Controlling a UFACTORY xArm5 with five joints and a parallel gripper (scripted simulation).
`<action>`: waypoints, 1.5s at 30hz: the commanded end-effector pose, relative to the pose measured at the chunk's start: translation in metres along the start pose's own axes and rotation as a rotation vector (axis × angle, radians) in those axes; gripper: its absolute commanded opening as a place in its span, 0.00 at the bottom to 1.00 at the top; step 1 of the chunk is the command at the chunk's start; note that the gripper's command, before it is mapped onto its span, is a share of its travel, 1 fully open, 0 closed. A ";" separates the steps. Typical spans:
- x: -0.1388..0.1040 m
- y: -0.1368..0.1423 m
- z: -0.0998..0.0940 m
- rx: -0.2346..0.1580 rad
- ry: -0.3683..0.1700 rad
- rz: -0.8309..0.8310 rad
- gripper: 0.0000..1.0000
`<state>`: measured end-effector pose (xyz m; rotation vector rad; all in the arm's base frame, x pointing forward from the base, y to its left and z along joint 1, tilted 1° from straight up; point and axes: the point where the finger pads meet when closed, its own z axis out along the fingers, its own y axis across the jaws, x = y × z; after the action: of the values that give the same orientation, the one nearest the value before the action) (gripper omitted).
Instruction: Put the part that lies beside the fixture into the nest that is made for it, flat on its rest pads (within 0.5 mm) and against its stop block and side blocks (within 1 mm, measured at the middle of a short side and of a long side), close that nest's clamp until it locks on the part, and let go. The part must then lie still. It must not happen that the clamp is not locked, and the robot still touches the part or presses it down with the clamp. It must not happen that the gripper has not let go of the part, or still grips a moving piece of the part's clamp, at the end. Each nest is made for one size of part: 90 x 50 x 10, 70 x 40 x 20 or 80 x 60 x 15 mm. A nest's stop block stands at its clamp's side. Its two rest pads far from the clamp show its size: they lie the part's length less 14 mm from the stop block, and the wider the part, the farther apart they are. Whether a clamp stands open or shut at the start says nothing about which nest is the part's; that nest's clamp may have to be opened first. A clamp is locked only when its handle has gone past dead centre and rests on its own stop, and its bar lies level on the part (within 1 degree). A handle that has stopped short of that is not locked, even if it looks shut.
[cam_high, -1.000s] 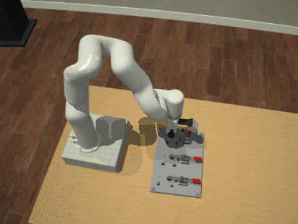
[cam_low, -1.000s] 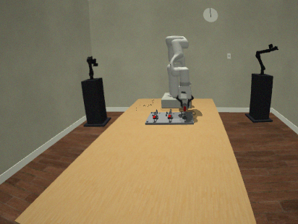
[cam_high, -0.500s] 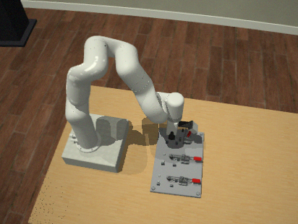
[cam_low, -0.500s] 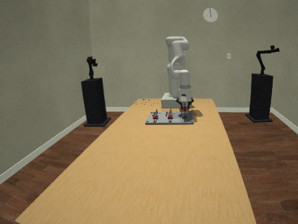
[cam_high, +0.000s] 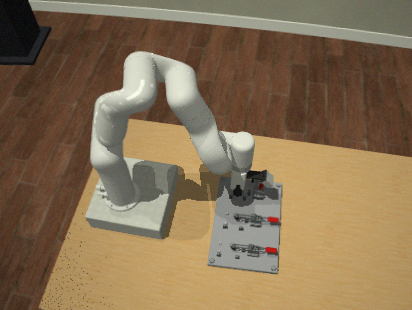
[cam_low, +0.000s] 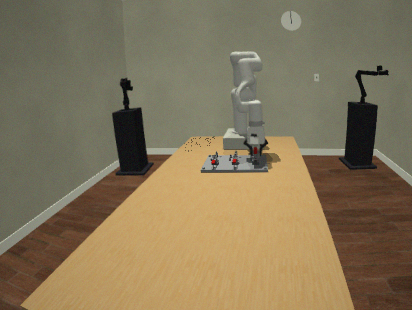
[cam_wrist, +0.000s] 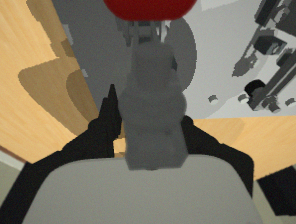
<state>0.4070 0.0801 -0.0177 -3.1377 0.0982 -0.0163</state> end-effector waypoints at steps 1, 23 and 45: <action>0.002 0.000 0.003 0.001 0.004 0.000 0.00; 0.002 -0.001 0.007 0.001 0.004 0.000 0.00; 0.002 -0.001 0.007 0.001 0.004 0.000 0.00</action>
<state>0.4081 0.0803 -0.0254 -3.1376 0.0983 -0.0167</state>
